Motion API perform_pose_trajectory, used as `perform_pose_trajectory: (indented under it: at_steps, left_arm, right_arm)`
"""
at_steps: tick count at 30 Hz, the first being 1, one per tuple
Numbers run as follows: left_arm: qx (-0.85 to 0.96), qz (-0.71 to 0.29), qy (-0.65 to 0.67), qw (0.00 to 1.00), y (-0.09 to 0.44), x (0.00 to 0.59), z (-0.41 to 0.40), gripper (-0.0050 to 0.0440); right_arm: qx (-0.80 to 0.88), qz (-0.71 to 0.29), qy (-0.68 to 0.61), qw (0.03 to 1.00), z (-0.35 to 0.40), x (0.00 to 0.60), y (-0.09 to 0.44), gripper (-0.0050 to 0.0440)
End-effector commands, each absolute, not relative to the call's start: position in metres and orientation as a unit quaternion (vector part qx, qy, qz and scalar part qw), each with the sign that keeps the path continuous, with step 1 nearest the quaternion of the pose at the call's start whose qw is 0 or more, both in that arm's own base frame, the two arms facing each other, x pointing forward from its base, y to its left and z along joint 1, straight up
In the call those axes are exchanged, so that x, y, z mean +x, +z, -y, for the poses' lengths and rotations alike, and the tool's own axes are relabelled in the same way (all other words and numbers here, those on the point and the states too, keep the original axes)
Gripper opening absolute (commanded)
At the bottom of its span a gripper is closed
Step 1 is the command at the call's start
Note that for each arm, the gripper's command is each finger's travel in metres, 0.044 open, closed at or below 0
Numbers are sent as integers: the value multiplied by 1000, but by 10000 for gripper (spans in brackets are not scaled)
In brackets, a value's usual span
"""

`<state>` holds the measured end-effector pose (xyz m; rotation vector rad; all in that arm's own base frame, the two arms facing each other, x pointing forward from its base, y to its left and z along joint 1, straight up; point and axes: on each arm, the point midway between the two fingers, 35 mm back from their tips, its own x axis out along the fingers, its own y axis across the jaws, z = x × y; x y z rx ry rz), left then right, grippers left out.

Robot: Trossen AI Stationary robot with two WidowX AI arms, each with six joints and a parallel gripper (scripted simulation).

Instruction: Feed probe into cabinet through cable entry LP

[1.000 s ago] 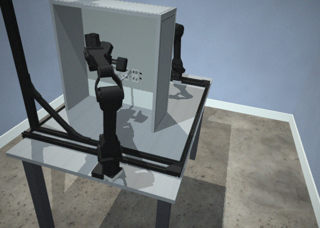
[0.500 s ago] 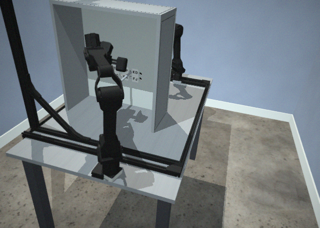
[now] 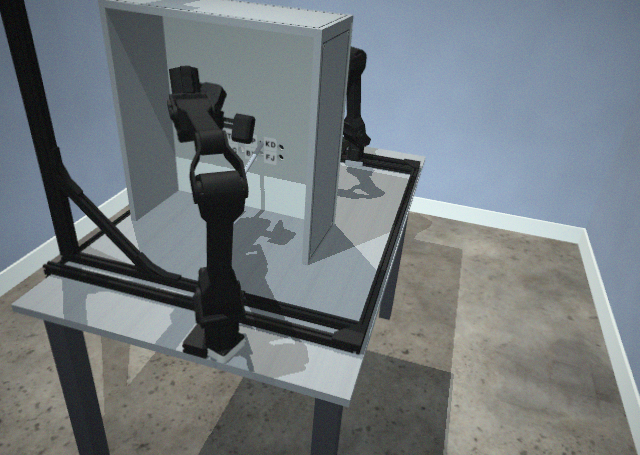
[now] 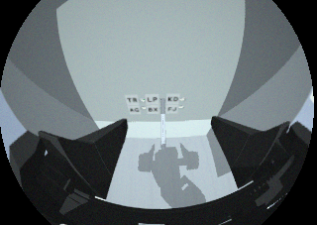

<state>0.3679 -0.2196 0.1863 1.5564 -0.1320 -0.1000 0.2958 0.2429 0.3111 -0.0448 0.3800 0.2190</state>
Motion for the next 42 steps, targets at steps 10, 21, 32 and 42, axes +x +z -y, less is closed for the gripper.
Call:
perform_pose_trajectory:
  at_steps: [10, 21, 32, 42]
  left_arm:
    - [701, 59, -45, 709, 186, 368, 220, 440]
    - [701, 59, -46, 709, 187, 364, 220, 440]
    - [703, 56, -50, 707, 189, 307, 215, 440]
    - [705, 55, -53, 705, 186, 269, 205, 440]
  right_arm:
    - [-21, -190, 110, 975, -243, 295, 311, 440]
    - [-21, -190, 110, 975, -243, 295, 311, 440]
    - [-21, -190, 110, 975, -243, 295, 311, 440]
    - [-21, -190, 110, 975, -243, 295, 311, 440]
